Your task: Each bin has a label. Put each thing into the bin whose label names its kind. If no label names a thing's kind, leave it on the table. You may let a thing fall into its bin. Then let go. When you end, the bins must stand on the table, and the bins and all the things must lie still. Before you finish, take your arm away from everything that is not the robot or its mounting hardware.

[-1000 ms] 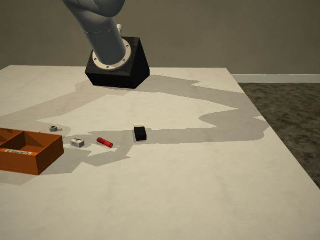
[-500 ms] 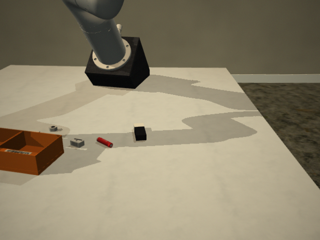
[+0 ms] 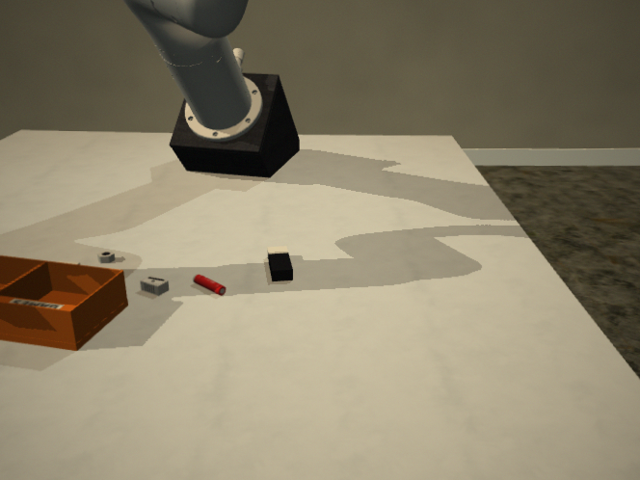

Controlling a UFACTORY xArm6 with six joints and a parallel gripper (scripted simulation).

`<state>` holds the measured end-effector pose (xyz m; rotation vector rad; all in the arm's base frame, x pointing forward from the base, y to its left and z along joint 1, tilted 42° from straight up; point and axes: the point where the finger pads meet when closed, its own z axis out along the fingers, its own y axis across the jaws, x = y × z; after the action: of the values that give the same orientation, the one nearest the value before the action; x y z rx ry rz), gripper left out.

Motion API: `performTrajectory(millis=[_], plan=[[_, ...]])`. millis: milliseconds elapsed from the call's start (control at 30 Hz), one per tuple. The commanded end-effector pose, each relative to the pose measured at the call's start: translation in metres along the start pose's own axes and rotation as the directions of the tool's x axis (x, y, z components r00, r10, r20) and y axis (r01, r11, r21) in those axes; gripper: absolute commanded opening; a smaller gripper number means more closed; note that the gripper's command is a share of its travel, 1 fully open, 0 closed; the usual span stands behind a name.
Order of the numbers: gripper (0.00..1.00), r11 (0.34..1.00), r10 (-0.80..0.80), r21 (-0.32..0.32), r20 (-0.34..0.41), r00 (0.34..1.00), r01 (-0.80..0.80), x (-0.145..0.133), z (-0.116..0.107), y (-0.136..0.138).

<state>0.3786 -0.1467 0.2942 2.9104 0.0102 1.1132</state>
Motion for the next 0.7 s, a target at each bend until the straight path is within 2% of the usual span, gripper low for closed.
performTrajectory(millis=[0,333,667], plan=[[0.07,1.0,-0.001,-0.001,-0.004,1.0,0.001,0.002,0.011,0.001],[0.07,1.0,0.0,-0.001,-0.004,1.0,0.0,0.002,0.032,0.001],[0.07,1.0,0.0,-0.001,-0.004,1.0,0.0,0.002,0.033,0.001]])
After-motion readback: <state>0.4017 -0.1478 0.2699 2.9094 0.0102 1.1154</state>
